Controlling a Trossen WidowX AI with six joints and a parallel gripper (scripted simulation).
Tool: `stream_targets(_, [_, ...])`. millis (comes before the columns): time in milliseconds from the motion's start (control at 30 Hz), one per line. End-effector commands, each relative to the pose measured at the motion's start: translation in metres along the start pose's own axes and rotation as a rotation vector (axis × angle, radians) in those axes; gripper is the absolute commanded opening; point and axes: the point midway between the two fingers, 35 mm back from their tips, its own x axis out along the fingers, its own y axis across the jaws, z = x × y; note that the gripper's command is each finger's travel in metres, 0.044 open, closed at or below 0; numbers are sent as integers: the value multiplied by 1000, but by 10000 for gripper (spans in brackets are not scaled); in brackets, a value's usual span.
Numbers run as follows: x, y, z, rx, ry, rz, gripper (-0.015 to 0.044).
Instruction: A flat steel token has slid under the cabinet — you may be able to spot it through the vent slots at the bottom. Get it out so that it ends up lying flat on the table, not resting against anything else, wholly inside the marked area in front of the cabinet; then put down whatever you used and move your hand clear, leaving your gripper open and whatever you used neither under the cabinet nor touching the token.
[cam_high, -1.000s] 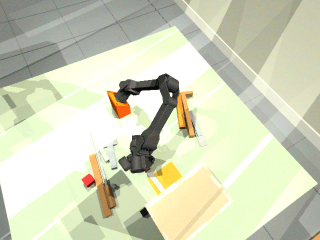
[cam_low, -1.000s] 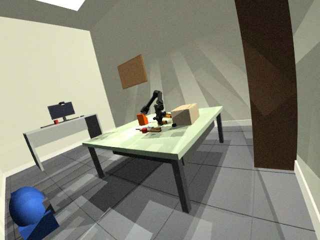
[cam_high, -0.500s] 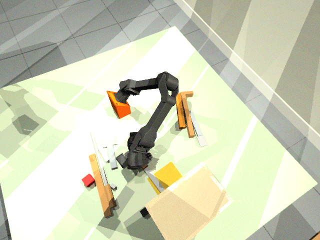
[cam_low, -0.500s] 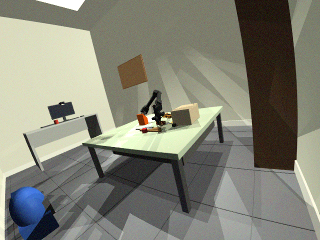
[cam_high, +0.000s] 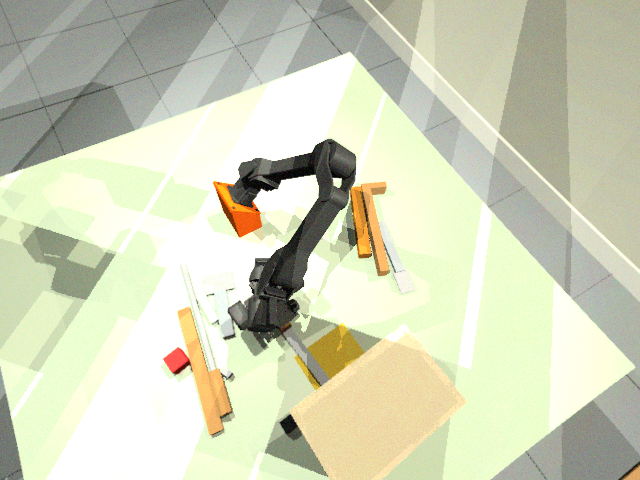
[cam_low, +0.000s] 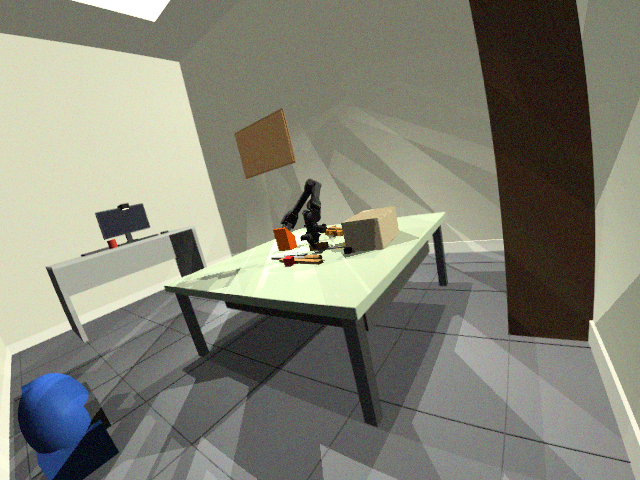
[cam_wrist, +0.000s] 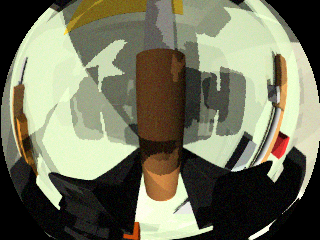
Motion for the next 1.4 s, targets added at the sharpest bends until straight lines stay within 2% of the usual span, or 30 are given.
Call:
stream_targets(0, [1,0,-8,1,3,1,0])
stream_targets(1167, [1,-3,-57,3,5,1,0])
stream_targets(1367, [0,-6,-52,-4,2,-1,0])
